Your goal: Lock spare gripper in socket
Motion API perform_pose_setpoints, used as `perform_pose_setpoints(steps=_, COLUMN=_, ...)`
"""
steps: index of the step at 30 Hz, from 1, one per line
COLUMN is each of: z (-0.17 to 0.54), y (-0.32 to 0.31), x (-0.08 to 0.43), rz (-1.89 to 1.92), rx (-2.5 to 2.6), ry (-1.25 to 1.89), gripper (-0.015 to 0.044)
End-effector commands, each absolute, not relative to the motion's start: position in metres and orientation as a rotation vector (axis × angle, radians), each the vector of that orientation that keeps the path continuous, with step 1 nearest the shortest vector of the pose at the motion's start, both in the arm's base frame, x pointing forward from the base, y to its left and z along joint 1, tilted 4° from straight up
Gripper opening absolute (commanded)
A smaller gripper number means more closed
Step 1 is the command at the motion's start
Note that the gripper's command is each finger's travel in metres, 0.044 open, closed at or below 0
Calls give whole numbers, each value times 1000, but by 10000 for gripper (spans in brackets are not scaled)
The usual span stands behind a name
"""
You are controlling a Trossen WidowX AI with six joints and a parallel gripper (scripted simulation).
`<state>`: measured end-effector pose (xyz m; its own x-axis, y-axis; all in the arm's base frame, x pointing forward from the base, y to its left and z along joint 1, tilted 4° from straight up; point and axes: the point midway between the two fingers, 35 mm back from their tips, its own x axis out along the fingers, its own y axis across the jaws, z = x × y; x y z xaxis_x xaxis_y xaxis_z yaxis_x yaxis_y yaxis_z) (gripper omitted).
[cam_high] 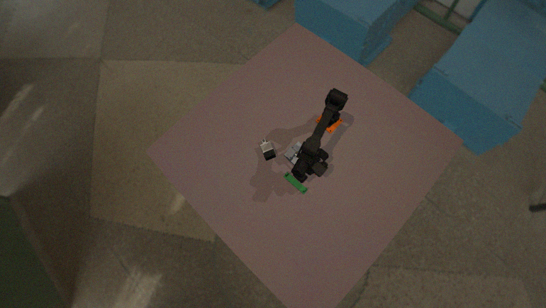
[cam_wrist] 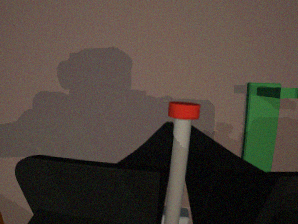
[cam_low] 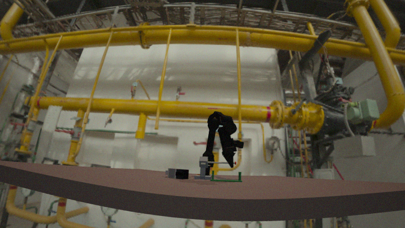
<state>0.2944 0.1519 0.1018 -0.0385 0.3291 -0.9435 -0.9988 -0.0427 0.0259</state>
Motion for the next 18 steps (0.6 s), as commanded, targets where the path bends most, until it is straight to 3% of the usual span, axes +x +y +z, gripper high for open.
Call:
perform_pose_setpoints(steps=1, z=102, y=155, x=296, rz=1395, rx=-969, ry=965, gripper=0)
perform_pose_setpoints(steps=18, z=108, y=171, x=296, rz=1397, rx=-968, ry=971, gripper=0)
